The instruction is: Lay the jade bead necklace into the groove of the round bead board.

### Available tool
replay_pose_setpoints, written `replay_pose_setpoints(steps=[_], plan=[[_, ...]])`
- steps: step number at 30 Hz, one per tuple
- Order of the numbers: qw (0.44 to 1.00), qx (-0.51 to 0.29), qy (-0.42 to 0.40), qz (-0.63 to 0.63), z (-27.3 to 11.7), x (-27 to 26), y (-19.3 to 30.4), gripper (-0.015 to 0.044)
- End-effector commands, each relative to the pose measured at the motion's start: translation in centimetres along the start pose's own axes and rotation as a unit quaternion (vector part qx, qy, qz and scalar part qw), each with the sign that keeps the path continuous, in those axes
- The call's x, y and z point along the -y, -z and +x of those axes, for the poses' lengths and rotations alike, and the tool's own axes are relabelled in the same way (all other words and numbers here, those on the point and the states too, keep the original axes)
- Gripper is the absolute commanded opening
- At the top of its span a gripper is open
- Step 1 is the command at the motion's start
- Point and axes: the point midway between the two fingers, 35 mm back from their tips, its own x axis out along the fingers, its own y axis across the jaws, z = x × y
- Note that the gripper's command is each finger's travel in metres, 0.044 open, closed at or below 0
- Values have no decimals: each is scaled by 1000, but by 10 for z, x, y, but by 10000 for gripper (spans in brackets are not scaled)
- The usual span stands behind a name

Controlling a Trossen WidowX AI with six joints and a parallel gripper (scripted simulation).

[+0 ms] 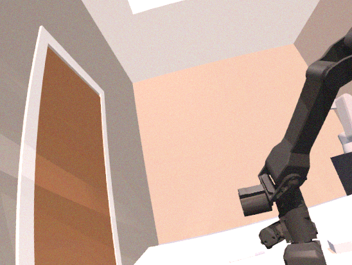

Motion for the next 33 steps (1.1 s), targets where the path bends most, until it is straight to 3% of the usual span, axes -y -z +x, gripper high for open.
replay_pose_setpoints(steps=[1, 32, 33], plan=[[1000, 0, 0, 0, 0, 0, 0, 0], [1000, -3, -1, 5, 1, 13, -4, 0], [1000, -2, -2, 2, -2, 13, -4, 26]])
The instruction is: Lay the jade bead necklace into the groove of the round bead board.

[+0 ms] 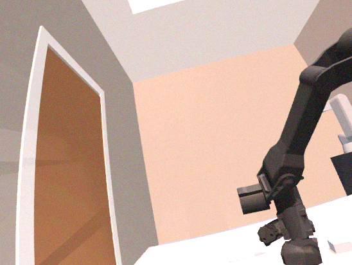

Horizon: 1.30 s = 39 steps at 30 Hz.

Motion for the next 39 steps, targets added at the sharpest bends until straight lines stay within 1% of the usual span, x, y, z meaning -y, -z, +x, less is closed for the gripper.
replay_pose_setpoints(steps=[1, 16, 36, 39], plan=[[1000, 0, 0, 0, 0, 0, 0, 53], [1000, -1, 0, 5, -2, 1, 1, 440], [1000, -1, 1, 3, -5, 1, 1, 440], [999, -1, 1, 37, -14, 0, 4, 361]])
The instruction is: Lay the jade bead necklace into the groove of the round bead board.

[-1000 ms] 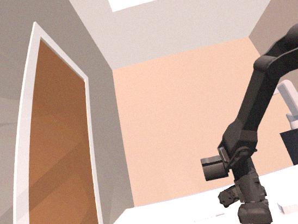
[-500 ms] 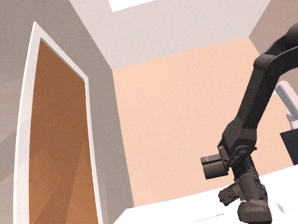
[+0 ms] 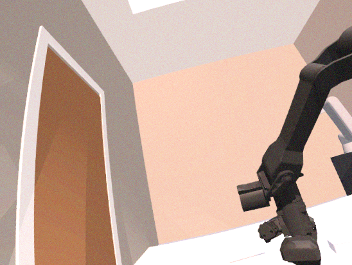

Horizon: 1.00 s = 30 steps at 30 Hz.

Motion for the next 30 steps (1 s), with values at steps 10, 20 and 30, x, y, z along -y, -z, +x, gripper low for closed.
replay_pose_setpoints(steps=[10, 20, 30], plan=[[994, 2, 1, 109, -31, -1, 11, 120], [995, 8, 0, 102, -21, -4, 6, 120], [994, 5, 0, 105, -7, -3, 8, 120]])
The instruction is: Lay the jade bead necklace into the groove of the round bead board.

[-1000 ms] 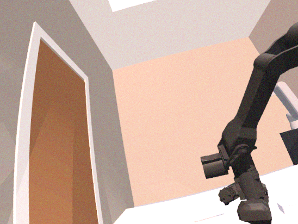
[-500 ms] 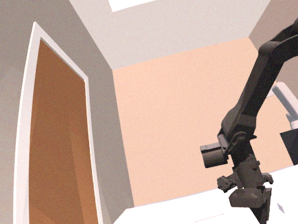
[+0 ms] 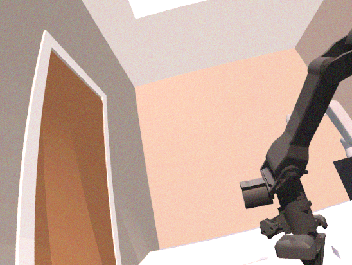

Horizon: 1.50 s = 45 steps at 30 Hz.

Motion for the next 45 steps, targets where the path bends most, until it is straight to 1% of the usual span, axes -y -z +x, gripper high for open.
replay_pose_setpoints(steps=[1, 10, 18, 22, 23, 45], plan=[[1000, -7, 1, 8, 8, 3, 4, 120], [1000, -10, 2, 11, 22, 5, 6, 120], [1000, -10, 2, 11, 23, 5, 7, 120], [1000, -7, 3, 6, 22, 4, 4, 15], [1000, -7, 3, 6, 22, 4, 4, 0], [1000, -7, 3, 6, 22, 4, 4, 0]])
